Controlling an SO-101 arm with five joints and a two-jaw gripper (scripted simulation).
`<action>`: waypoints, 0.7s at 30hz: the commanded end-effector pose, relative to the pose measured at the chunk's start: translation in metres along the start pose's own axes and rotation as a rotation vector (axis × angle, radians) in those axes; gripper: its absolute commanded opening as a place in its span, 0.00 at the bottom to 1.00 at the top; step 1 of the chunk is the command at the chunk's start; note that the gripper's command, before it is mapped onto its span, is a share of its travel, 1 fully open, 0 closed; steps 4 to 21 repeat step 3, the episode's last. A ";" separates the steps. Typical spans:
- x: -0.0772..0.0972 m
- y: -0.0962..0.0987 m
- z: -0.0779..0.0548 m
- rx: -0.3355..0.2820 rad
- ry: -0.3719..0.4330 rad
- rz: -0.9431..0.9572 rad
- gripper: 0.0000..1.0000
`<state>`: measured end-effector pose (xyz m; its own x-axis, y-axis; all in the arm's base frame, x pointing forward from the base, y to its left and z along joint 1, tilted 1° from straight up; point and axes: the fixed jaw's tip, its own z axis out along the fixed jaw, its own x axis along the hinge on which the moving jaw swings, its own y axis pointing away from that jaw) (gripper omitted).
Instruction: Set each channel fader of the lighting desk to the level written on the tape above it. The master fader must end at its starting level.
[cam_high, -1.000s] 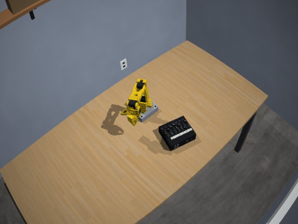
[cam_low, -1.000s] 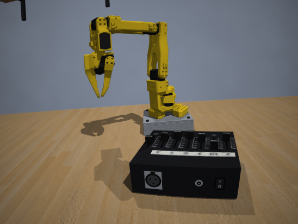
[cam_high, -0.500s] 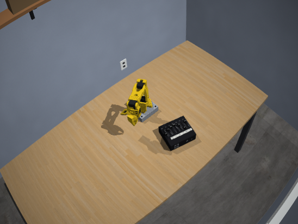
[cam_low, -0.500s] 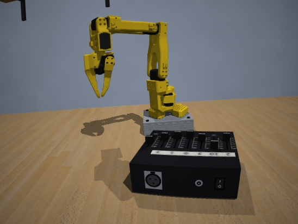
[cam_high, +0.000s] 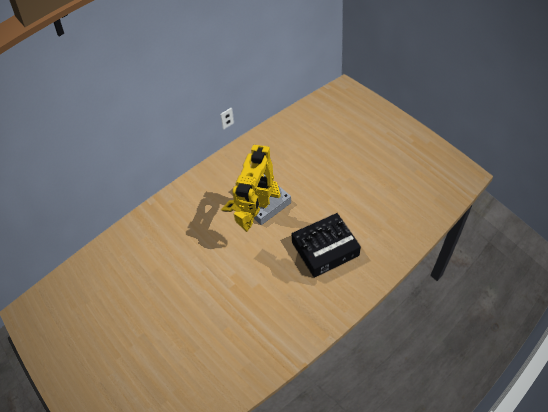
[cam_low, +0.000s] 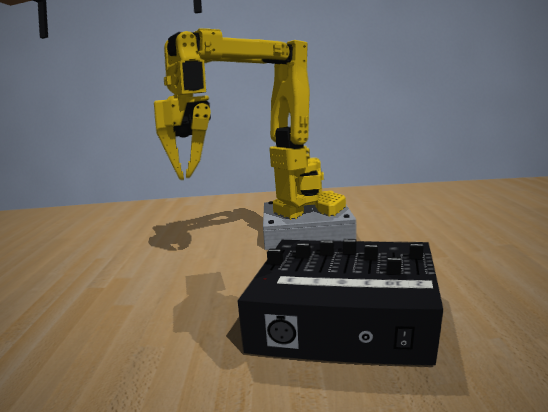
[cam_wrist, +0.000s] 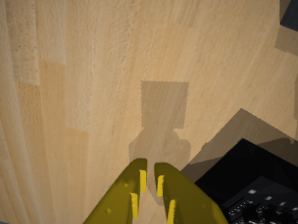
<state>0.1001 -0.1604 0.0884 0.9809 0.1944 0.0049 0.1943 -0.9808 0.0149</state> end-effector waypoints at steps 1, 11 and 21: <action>-0.001 0.000 -0.002 -0.004 0.003 -0.001 0.00; -0.001 0.000 -0.002 -0.004 0.003 -0.001 0.00; -0.001 0.000 -0.002 -0.004 0.003 -0.001 0.00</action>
